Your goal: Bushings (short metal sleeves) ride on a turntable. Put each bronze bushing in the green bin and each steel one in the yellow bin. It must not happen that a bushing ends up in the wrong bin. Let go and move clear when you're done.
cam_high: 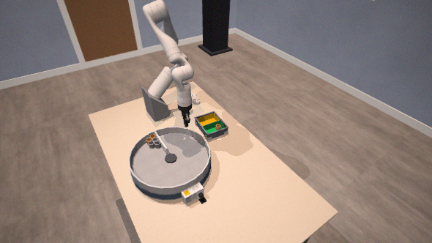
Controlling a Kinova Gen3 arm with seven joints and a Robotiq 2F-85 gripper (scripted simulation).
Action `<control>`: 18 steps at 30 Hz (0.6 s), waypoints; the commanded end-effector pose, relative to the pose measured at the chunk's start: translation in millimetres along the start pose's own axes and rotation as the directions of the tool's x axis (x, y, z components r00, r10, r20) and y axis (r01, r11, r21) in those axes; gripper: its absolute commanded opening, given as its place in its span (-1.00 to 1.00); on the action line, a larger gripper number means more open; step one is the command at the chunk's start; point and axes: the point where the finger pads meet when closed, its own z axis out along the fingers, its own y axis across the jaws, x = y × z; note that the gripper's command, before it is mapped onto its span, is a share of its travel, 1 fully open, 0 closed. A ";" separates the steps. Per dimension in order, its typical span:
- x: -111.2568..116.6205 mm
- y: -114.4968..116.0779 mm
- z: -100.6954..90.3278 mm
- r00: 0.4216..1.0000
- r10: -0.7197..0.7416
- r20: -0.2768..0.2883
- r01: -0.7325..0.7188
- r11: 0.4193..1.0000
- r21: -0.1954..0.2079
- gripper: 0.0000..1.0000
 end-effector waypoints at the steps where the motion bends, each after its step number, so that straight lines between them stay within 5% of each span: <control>1: -18.1 4.6 1.3 1.000 0.003 -0.014 -0.003 1.000 0.001 -0.72; 7: -62.7 14.0 4.2 1.000 0.002 -0.013 -0.002 1.000 0.001 -0.72; 10: -62.7 14.0 4.2 1.000 0.002 -0.013 -0.002 1.000 0.001 -0.72; 15: -118.5 25.8 7.9 1.000 0.002 -0.013 -0.002 1.000 0.001 -0.72; 18: -118.5 25.8 7.9 1.000 0.002 -0.013 -0.002 1.000 0.001 -0.72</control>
